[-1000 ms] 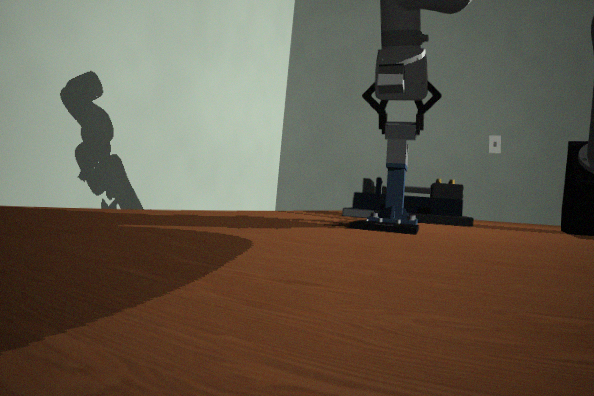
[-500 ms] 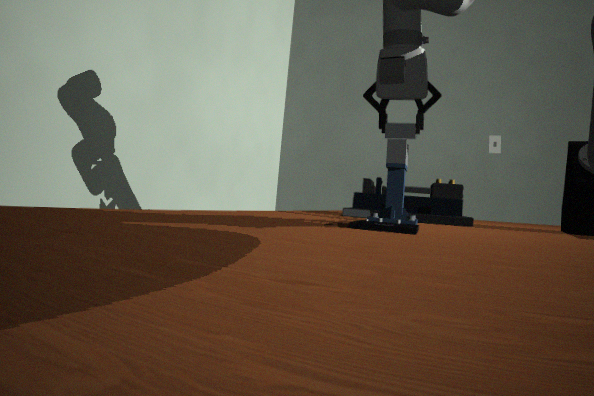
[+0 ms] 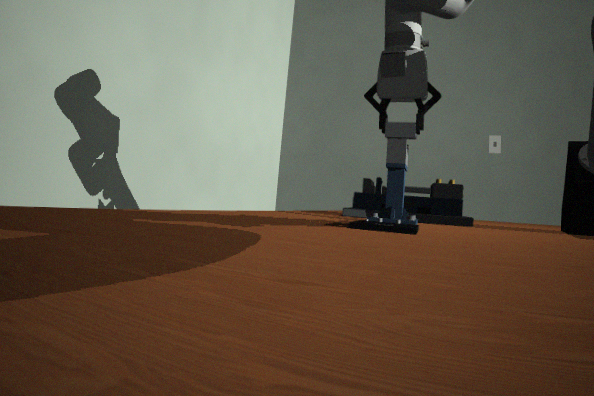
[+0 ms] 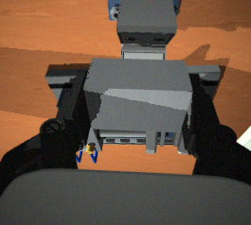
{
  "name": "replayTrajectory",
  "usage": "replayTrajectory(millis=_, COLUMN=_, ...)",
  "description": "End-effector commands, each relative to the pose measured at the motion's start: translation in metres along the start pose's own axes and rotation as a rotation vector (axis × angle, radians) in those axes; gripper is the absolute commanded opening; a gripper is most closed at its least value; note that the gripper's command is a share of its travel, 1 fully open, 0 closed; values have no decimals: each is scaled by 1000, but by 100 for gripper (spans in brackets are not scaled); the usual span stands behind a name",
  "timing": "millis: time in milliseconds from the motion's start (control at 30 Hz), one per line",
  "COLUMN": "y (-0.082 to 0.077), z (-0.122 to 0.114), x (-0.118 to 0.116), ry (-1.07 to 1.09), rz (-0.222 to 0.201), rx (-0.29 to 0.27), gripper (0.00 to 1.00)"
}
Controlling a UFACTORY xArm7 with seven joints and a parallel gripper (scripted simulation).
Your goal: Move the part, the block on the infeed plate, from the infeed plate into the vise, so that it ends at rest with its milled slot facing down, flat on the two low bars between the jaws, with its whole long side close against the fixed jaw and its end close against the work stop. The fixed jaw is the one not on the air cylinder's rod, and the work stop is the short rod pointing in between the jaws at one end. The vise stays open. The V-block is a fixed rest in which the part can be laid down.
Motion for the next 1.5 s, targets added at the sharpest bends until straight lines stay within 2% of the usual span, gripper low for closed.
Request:
replayTrajectory(millis=0, y=-2, z=-2, x=1, ry=0, rz=-4, rx=40, gripper=0)
replayTrajectory(millis=233, y=-1, z=-3, x=1, ry=1, rz=-5, rx=74, gripper=0)
replayTrajectory(millis=533, y=-1, z=-3, x=1, ry=0, rz=-6, rx=90, gripper=0)
replayTrajectory(millis=1467, y=-2, z=-3, x=1, ry=0, rz=-7, rx=94, gripper=0)
Point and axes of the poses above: the point where the finger pads meet when closed, its own y axis out along the fingers, its own x axis across the jaws, z = x × y, the point moved 1 cm from there along -y, back along the fingers, and after that the axes turned 2 degrees about -y, right-handed, at the moved point
